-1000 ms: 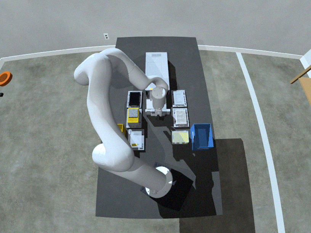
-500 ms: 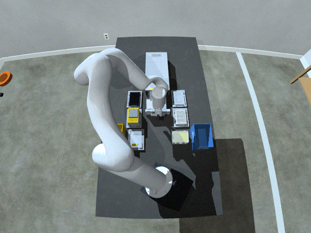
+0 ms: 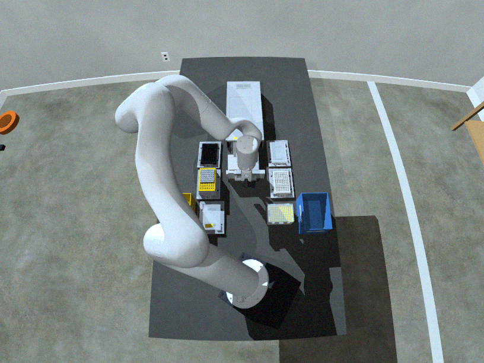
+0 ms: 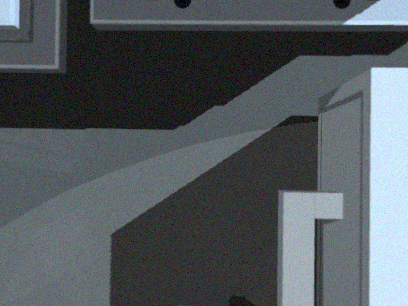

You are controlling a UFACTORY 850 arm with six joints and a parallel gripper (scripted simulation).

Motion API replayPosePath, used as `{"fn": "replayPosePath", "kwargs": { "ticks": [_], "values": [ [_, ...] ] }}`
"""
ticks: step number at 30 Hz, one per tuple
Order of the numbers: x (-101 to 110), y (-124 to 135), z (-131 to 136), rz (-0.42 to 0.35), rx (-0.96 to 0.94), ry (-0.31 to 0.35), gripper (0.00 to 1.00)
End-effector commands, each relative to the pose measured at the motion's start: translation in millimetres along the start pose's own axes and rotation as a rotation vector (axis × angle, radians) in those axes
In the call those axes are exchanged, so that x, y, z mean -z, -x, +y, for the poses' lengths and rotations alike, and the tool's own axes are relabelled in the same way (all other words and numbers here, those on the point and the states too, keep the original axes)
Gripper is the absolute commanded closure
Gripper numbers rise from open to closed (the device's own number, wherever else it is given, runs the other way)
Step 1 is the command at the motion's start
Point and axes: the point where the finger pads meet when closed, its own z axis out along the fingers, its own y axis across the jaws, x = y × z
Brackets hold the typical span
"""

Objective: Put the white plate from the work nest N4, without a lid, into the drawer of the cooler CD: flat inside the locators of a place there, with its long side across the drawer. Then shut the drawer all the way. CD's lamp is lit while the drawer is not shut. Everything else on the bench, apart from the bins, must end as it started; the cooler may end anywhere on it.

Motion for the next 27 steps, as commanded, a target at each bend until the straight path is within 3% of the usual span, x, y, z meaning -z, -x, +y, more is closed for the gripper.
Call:
{"fn": "replayPosePath", "kwargs": {
  "ticks": [1, 27],
  "values": [
    [0.5, 0.2, 0.7, 0.000, 0.000, 0.001, 0.12],
    [2.1, 0.2, 8.6, -0.001, 0.000, 0.001, 0.12]
  ]
}}
